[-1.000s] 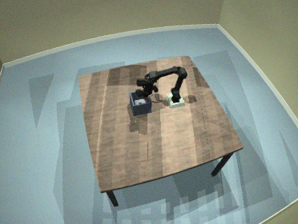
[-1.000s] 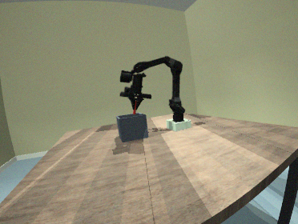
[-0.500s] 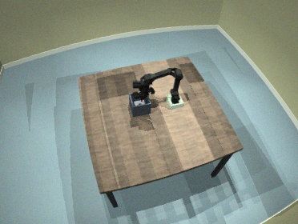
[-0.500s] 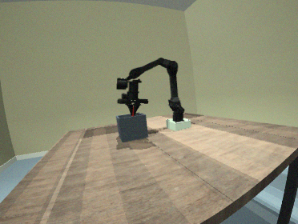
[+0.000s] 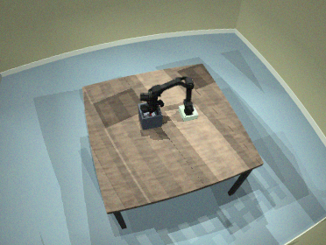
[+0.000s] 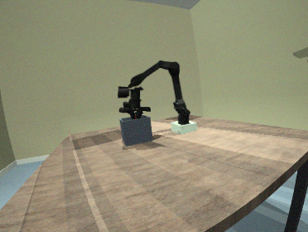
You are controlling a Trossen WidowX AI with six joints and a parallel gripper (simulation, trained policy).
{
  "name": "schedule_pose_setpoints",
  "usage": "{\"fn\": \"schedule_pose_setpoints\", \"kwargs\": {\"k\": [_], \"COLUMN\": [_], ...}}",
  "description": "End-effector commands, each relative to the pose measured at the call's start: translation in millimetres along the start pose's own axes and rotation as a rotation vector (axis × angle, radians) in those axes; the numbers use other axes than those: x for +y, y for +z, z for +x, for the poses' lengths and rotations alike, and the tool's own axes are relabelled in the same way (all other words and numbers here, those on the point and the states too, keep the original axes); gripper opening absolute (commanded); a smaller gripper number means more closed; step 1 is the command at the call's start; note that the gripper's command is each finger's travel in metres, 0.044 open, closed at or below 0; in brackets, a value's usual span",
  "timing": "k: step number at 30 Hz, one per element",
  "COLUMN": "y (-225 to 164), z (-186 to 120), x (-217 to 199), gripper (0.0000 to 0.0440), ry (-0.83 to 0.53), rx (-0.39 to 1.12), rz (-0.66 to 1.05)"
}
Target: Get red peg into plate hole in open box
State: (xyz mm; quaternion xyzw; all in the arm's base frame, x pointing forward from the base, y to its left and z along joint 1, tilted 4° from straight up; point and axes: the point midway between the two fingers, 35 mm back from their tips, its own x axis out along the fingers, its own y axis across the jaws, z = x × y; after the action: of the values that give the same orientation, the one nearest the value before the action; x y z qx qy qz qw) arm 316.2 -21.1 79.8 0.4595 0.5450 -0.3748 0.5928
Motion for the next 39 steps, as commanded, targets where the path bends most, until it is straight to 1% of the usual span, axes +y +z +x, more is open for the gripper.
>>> {"fn": "schedule_pose_setpoints", "kwargs": {"k": [1,7,8,12,13,16,18,21,27,39], "y": [0.2,3.5,4.2,5.6,5.5,2.8,4.0,6.5,9.6,16.0], "z": [9.8,22.8,24.2,29.0,29.8,30.1,27.1,21.6,5.6,-27.7], "x": [0.1,-0.5,-0.7,-0.4,-0.1,1.5,3.7,7.9,17.6,35.8], "gripper": [0.0,0.0005,0.0015,0.0095,0.0108,0.0115,0.0116,0.0142,0.0173,0.0209], "ry": [-0.005,-0.022,-0.026,-0.043,-0.046,-0.047,-0.045,-0.034,0.004,0.104], "rx": [0.011,0.004,0.003,0.002,0.004,0.023,0.038,0.066,0.131,0.237], "rz": [-0.017,-0.035,-0.038,-0.048,-0.05,-0.047,-0.043,-0.032,-0.003,0.029]}}
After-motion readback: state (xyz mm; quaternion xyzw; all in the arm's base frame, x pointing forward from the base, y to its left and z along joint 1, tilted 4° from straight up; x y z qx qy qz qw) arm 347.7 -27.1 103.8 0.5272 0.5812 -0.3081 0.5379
